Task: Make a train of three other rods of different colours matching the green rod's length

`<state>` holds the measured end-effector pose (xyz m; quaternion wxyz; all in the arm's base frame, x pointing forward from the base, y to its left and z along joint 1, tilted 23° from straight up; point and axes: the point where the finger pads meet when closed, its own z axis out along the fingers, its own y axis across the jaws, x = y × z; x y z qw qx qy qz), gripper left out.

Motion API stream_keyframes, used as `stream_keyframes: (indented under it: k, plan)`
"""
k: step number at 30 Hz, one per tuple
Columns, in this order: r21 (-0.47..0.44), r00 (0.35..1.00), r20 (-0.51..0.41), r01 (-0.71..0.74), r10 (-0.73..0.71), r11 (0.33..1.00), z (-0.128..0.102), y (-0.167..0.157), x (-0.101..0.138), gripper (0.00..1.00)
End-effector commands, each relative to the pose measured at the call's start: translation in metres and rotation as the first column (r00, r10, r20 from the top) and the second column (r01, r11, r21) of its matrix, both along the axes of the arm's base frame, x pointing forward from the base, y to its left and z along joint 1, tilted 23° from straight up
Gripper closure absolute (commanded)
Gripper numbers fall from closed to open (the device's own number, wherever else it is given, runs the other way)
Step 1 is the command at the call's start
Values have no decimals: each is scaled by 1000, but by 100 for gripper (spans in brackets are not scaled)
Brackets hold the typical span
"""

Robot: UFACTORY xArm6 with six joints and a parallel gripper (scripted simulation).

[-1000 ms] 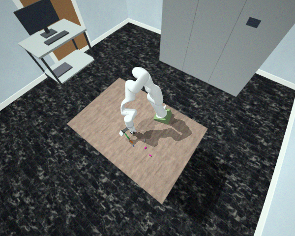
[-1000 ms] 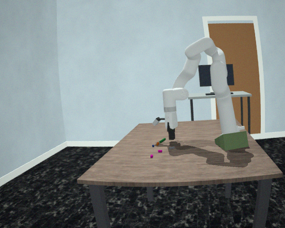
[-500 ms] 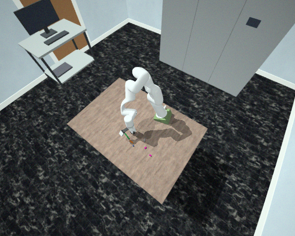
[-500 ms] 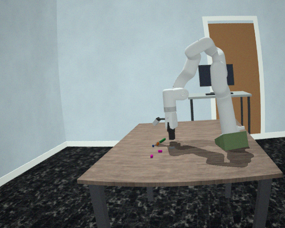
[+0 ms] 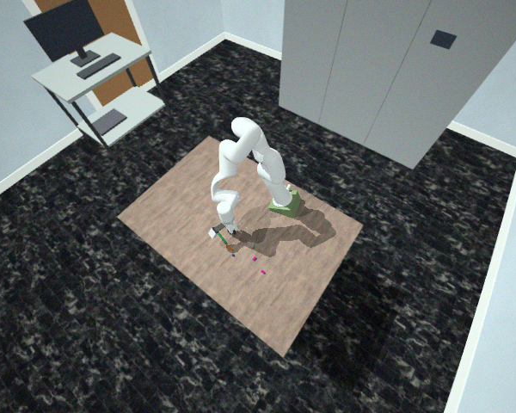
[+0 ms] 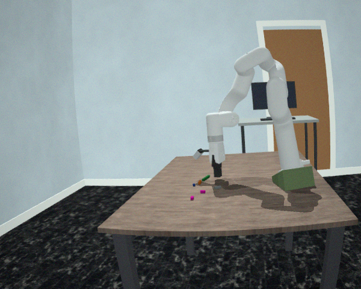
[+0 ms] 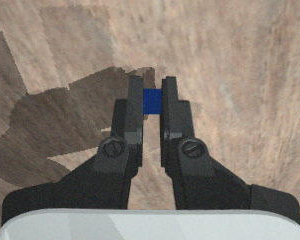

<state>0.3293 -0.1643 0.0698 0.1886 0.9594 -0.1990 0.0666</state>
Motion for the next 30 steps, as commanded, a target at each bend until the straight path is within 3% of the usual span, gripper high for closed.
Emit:
stream_keyframes:
  k: [1,30]
  plan:
    - [-1,1000,3,-1,1,1000,1,0,1,96]
    - [-1,1000,3,-1,1,1000,-10,-5,2,96]
